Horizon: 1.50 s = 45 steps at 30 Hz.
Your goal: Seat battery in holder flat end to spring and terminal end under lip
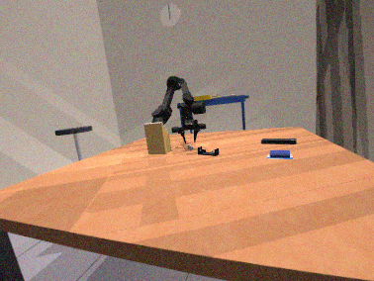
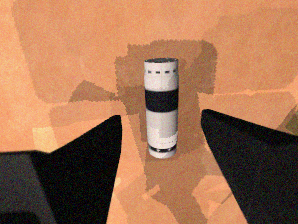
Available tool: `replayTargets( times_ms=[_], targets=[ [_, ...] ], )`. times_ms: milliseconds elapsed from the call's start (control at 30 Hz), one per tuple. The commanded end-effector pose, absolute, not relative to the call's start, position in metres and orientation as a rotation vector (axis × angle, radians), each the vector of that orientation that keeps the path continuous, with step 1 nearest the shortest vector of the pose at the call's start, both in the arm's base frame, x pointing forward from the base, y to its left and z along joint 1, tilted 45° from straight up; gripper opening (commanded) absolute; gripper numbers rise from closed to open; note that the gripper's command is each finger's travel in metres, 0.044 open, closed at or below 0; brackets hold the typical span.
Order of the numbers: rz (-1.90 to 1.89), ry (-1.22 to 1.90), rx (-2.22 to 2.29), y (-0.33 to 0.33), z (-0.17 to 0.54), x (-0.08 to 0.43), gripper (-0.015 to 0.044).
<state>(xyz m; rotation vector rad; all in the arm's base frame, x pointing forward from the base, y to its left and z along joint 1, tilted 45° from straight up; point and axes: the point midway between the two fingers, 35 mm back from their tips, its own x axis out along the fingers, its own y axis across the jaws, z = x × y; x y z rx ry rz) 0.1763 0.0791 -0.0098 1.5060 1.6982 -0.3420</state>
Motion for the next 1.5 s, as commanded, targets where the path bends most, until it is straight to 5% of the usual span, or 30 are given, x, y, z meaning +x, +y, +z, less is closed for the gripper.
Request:
replayTargets(
  times_ms=[0,600,733,1000,1467],
  targets=[
    [-0.346,1.707,1.511,0.084,-0.014,0.175,0.0236],
    [-0.341,1.71,1.516,0.103,-0.031,0.174,0.0236],
    [-0.341,1.71,1.516,0.103,-0.031,0.174,0.0131],
    [-0.341,1.71,1.516,0.103,-0.031,0.174,0.0077],
    [-0.342,1.708,1.514,0.068,0.004,0.172,0.0074]
  ],
)
